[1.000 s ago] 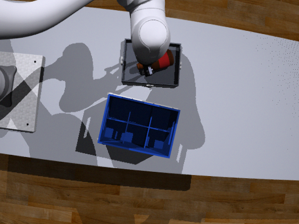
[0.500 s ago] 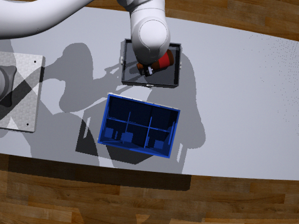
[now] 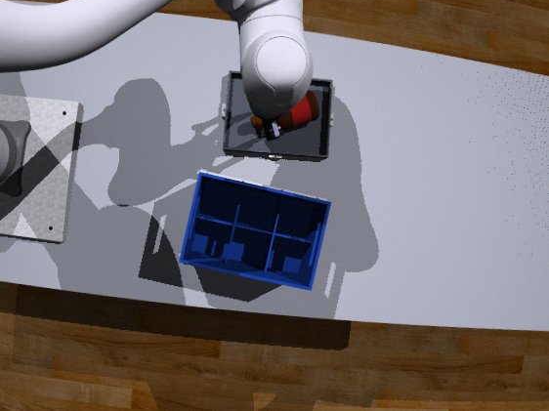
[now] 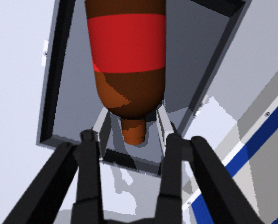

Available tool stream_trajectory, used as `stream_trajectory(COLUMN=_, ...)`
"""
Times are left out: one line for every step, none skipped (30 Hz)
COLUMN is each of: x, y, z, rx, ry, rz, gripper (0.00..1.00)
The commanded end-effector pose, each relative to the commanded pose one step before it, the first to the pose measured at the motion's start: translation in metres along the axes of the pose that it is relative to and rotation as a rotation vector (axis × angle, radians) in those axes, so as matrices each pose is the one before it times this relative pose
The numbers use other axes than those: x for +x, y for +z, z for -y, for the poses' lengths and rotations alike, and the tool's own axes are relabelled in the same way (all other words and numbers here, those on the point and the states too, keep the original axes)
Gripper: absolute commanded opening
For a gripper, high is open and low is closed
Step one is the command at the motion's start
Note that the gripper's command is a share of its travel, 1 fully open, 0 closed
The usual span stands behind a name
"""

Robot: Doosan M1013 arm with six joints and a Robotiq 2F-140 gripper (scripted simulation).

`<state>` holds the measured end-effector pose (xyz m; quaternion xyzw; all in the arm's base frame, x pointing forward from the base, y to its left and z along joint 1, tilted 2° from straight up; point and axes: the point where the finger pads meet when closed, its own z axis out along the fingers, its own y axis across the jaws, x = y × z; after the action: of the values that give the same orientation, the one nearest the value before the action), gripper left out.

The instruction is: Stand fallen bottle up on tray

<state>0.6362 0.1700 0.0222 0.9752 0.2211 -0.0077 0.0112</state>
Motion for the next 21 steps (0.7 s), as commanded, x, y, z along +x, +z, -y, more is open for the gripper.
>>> stream_trajectory(x=0.00001, y=-0.00012, z=0.00004, rx=0.00015, ry=-0.00003, rz=-0.00015, gripper=0.44)
stream_trajectory(x=0.0, y=0.0, z=0.0, rx=0.0, ry=0.0, rz=0.0, gripper=0.44)
stream_trajectory(x=0.0, y=0.0, z=0.0, rx=0.0, ry=0.0, rz=0.0, gripper=0.44)
stream_trajectory(x=0.0, y=0.0, z=0.0, rx=0.0, ry=0.0, rz=0.0, gripper=0.44)
stream_trajectory(x=0.0, y=0.0, z=0.0, rx=0.0, ry=0.0, rz=0.0, gripper=0.44)
stream_trajectory(x=0.0, y=0.0, z=0.0, rx=0.0, ry=0.0, rz=0.0, gripper=0.44)
stream_trajectory(x=0.0, y=0.0, z=0.0, rx=0.0, ry=0.0, rz=0.0, gripper=0.44)
stream_trajectory(x=0.0, y=0.0, z=0.0, rx=0.0, ry=0.0, rz=0.0, gripper=0.44)
stream_trajectory(x=0.0, y=0.0, z=0.0, rx=0.0, ry=0.0, rz=0.0, gripper=0.44)
stream_trajectory(x=0.0, y=0.0, z=0.0, rx=0.0, ry=0.0, rz=0.0, gripper=0.1)
stream_trajectory(x=0.0, y=0.0, z=0.0, rx=0.0, ry=0.0, rz=0.0, gripper=0.1)
stream_trajectory(x=0.0, y=0.0, z=0.0, rx=0.0, ry=0.0, rz=0.0, gripper=0.1)
stream_trajectory(x=0.0, y=0.0, z=0.0, rx=0.0, ry=0.0, rz=0.0, gripper=0.1)
stream_trajectory(x=0.0, y=0.0, z=0.0, rx=0.0, ry=0.0, rz=0.0, gripper=0.1)
stream_trajectory(x=0.0, y=0.0, z=0.0, rx=0.0, ry=0.0, rz=0.0, gripper=0.1)
stream_trajectory(x=0.0, y=0.0, z=0.0, rx=0.0, ry=0.0, rz=0.0, gripper=0.1)
stream_trajectory(x=0.0, y=0.0, z=0.0, rx=0.0, ry=0.0, rz=0.0, gripper=0.1)
stream_trajectory(x=0.0, y=0.0, z=0.0, rx=0.0, ry=0.0, rz=0.0, gripper=0.1)
stream_trajectory(x=0.0, y=0.0, z=0.0, rx=0.0, ry=0.0, rz=0.0, gripper=0.1)
stream_trajectory(x=0.0, y=0.0, z=0.0, rx=0.0, ry=0.0, rz=0.0, gripper=0.1)
stream_trajectory(x=0.0, y=0.0, z=0.0, rx=0.0, ry=0.0, rz=0.0, gripper=0.1)
